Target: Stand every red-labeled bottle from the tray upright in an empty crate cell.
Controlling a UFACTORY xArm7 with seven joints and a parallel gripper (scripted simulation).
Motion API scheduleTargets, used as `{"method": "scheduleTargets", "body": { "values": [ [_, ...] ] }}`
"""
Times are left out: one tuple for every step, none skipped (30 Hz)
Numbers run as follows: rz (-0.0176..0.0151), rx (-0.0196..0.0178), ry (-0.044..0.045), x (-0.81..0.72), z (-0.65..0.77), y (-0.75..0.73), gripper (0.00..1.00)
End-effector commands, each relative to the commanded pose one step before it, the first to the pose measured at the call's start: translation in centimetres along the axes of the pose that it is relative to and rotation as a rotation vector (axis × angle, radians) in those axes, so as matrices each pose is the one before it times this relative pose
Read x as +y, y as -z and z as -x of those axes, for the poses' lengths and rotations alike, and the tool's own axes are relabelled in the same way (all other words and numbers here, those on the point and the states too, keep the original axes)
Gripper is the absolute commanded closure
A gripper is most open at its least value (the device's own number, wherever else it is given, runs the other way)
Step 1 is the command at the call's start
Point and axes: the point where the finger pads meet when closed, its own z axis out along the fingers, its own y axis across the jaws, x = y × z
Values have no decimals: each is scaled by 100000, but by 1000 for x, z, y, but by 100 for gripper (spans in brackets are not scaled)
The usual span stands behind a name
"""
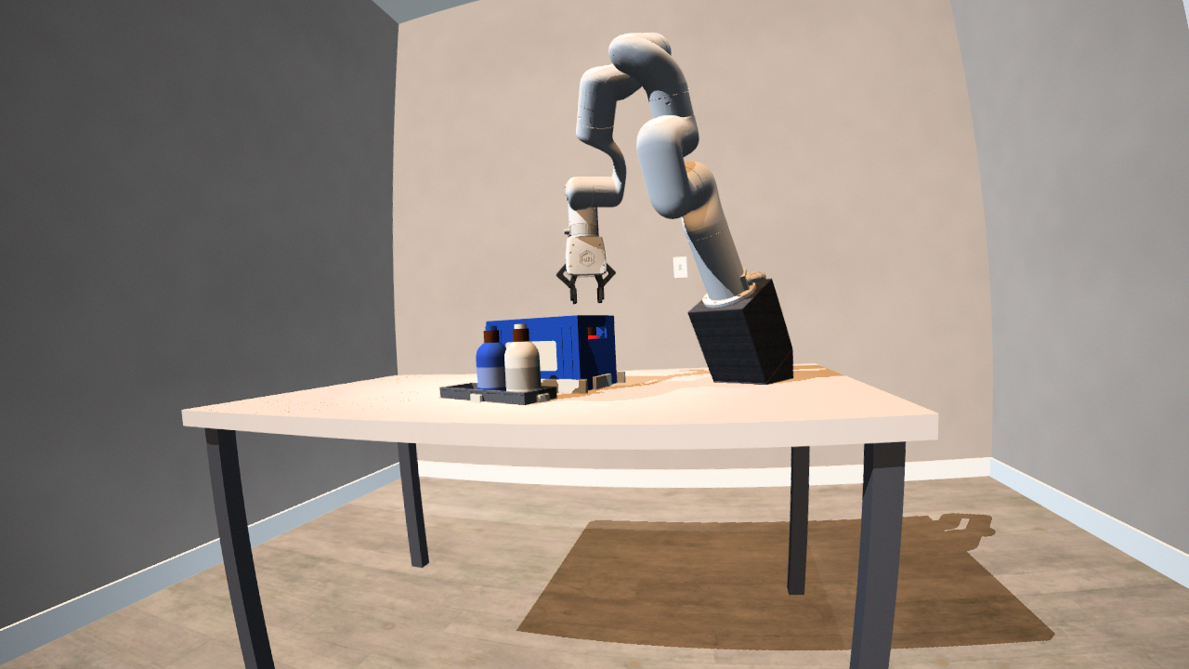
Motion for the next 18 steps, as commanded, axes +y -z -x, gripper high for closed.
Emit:
{"method": "scheduleTargets", "body": {
  "values": [
    [-162, 222, -14, -88, -78, 1225, 35],
    [4, 3, -1, 2, 0, 124, 35],
    [-4, -3, 1, -2, 0, 112, 35],
    [-2, -1, 1, -1, 0, 96, 35],
    [0, 0, 0, 0, 0, 80, 35],
    [1, 1, 0, 0, 0, 65, 35],
    [1, 1, 0, 1, 0, 50, 35],
    [1, 1, 0, 1, 0, 37, 35],
    [0, 0, 0, 0, 0, 0, 35],
    [0, 0, 0, 0, 0, 0, 35],
    [1, 1, 0, 0, 0, 26, 35],
    [1, 0, 0, 0, 0, 16, 35],
    [0, 0, 0, 0, 0, 9, 35],
    [0, 0, 0, 0, 0, 3, 35],
    [0, 0, 0, 0, 0, 0, 35],
    [0, 0, 0, 0, 0, 0, 100],
    [0, 0, 0, 0, 0, 0, 100],
    [0, 0, 0, 0, 0, 0, 100]
  ]
}}
